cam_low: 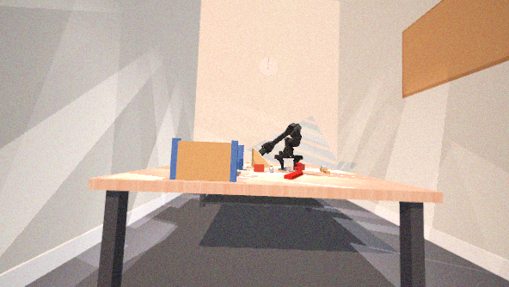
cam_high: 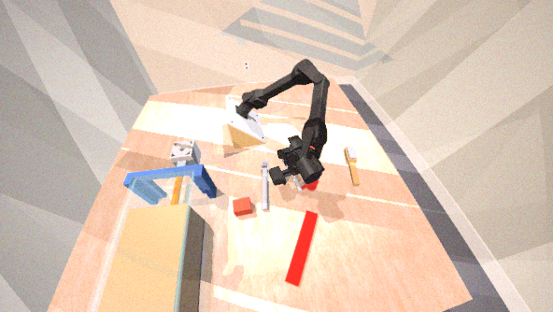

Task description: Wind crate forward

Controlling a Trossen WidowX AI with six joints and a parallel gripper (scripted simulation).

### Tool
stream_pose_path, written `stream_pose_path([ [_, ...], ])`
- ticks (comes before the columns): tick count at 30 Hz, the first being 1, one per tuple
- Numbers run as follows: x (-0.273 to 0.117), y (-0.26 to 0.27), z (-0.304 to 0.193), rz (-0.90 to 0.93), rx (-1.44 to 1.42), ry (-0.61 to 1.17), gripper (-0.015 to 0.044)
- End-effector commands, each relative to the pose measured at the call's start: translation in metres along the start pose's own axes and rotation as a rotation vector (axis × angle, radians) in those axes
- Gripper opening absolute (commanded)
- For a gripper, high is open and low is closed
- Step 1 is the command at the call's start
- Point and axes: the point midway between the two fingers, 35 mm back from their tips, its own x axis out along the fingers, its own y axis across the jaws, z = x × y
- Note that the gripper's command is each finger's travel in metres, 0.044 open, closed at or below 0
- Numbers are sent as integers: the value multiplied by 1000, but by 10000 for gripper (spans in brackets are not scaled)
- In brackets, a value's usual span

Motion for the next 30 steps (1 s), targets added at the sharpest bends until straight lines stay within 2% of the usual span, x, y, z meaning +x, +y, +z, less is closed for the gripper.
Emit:
stream_pose_path([
  [1,-1,0,0,1,0,1,309],
  [11,-1,0,0,1,0,1,46],
  [18,-1,0,0,1,0,1,0],
  [24,-1,0,0,1,0,1,0],
  [27,-16,1,-3,6,0,3,0],
  [30,-51,3,-7,15,1,8,0],
])
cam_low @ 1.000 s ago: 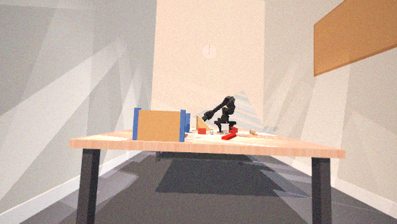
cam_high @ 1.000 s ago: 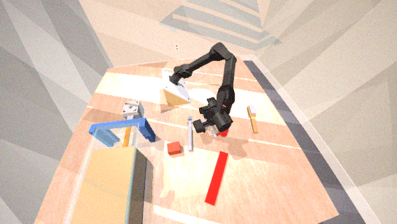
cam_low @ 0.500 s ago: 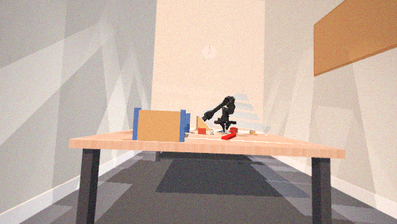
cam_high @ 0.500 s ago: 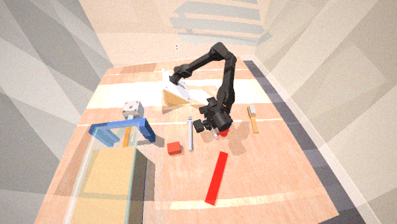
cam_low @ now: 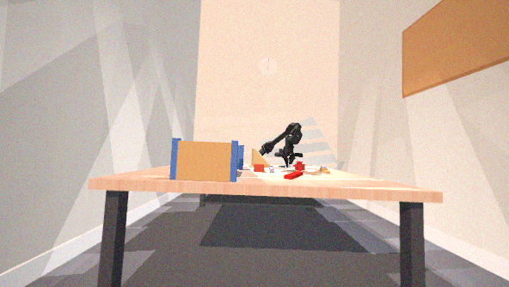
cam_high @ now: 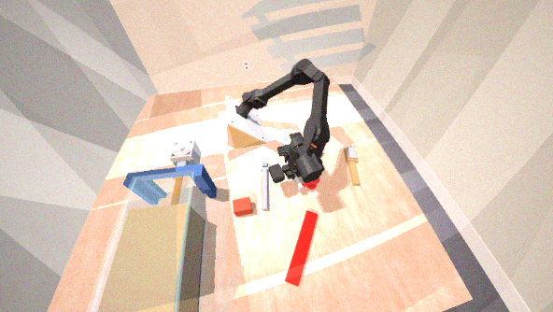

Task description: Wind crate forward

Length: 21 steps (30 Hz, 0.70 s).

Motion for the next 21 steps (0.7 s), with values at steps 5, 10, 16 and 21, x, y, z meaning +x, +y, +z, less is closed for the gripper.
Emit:
stream_pose_path([
  [5,-110,3,-1,19,-1,36,0],
  [10,-139,0,7,16,0,39,0],
  [16,-139,0,7,16,0,39,0],
  [21,-137,11,5,21,-46,46,0],
])
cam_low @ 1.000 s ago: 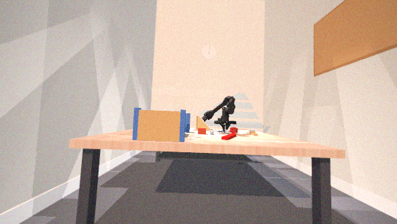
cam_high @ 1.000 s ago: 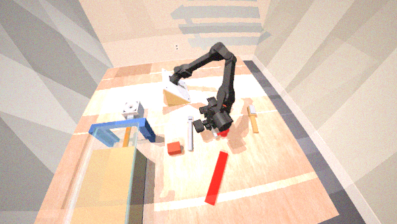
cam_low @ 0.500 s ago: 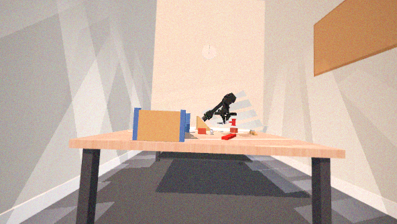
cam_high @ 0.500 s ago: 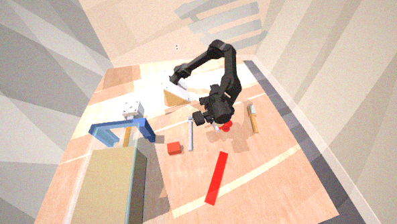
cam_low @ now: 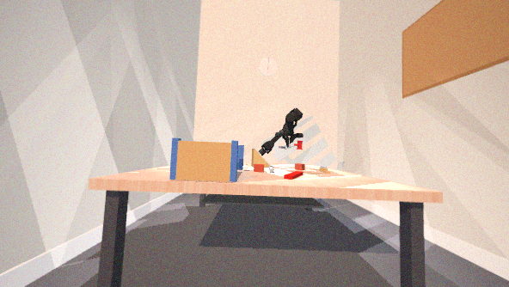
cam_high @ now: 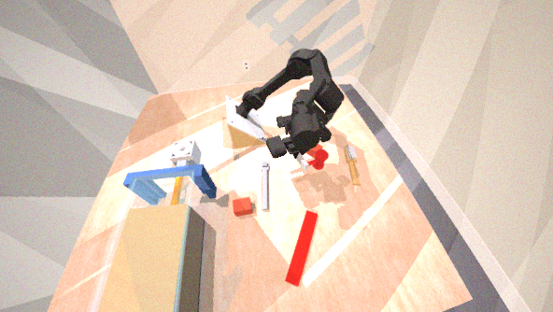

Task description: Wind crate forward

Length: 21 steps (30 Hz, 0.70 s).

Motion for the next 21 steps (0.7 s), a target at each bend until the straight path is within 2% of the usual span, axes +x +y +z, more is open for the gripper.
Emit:
stream_pose_path([
  [1,-3,13,0,11,-55,10,0],
  [21,-17,94,12,73,-483,28,0],
])
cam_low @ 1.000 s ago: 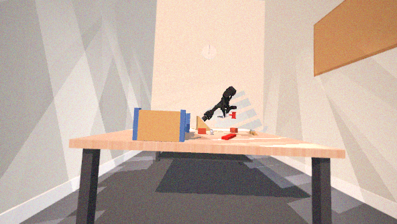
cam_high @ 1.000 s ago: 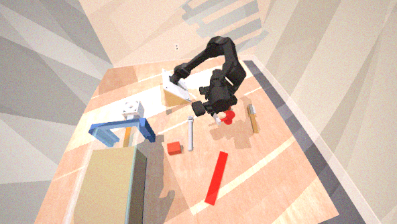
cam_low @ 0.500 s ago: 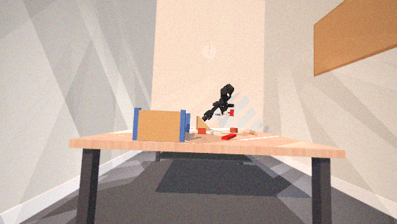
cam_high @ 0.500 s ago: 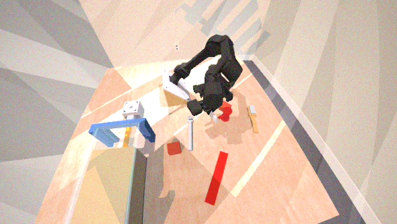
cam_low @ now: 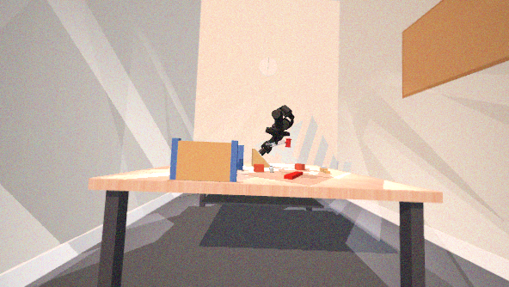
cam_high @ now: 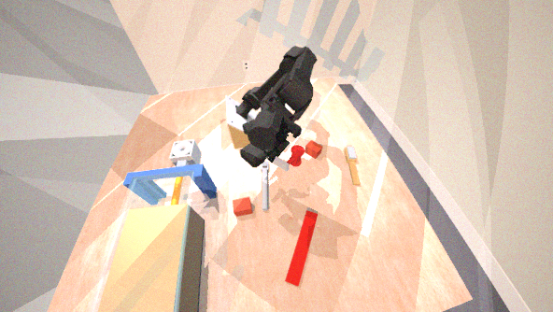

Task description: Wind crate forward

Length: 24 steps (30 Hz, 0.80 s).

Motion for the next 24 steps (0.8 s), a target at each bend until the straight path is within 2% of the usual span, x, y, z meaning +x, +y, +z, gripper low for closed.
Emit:
stream_pose_path([
  [1,-3,14,10,15,-96,-3,0],
  [24,-9,66,58,51,-544,-29,0],
])
